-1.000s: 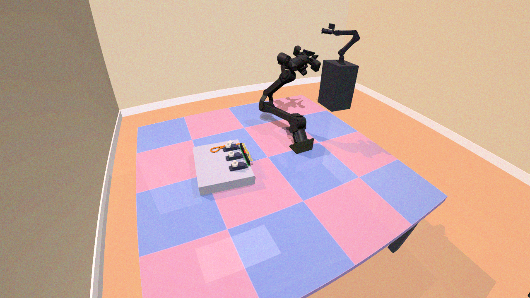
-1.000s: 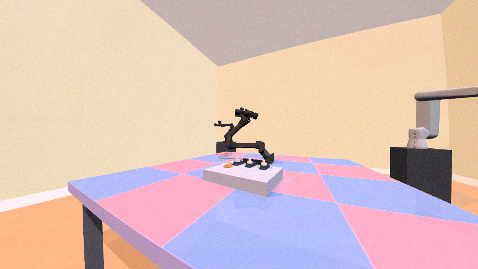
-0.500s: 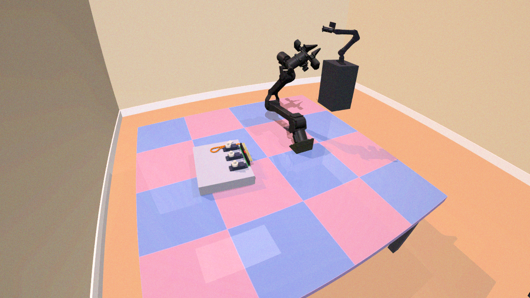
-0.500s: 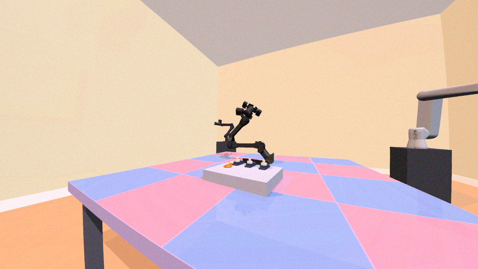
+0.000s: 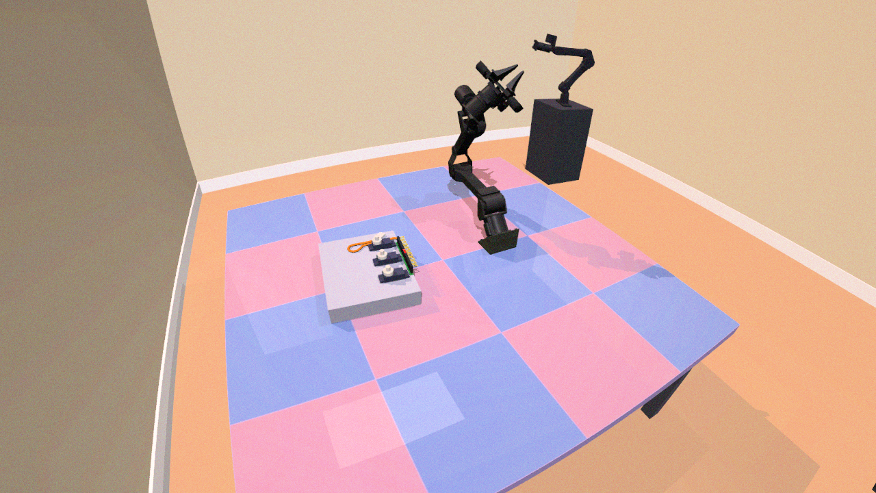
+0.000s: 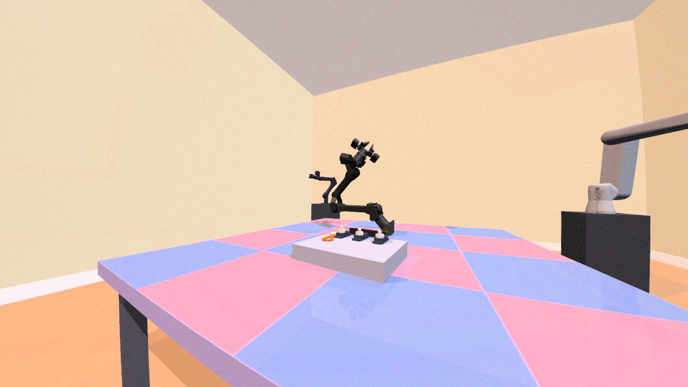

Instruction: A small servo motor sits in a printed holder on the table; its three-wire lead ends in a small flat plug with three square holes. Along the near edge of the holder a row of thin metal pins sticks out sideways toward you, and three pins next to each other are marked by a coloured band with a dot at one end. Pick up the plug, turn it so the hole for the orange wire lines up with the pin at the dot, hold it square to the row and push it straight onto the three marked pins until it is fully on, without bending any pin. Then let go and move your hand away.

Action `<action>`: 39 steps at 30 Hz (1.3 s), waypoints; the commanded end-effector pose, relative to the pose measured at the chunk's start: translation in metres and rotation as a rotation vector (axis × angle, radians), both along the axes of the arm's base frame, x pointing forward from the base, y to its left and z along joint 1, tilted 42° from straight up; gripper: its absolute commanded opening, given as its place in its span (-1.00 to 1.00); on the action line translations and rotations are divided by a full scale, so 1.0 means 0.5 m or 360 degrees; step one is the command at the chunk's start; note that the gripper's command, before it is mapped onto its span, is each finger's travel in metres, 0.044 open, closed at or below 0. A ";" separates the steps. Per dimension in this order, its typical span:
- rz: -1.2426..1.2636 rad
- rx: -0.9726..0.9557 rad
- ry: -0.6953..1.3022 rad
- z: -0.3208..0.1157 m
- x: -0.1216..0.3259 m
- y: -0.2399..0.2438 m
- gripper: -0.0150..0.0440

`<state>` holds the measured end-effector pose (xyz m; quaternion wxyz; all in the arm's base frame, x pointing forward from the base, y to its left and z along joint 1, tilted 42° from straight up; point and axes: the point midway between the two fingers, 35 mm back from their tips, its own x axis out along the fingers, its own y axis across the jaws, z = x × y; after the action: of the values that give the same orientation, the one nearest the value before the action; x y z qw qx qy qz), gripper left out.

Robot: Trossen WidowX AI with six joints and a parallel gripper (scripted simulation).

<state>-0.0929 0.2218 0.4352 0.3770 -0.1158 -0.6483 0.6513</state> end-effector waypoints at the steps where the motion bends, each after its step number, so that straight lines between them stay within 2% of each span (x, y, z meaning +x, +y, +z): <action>1: -0.0127 -0.0072 0.0075 -0.006 0.037 0.022 -0.10; 20: -0.0770 -0.0334 0.0547 -0.037 0.258 0.082 -0.10; 39: -0.1408 -0.0383 0.1129 -0.081 0.496 0.032 -0.10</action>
<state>0.1328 0.2468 0.4002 0.7588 -0.1987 -0.3269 0.5271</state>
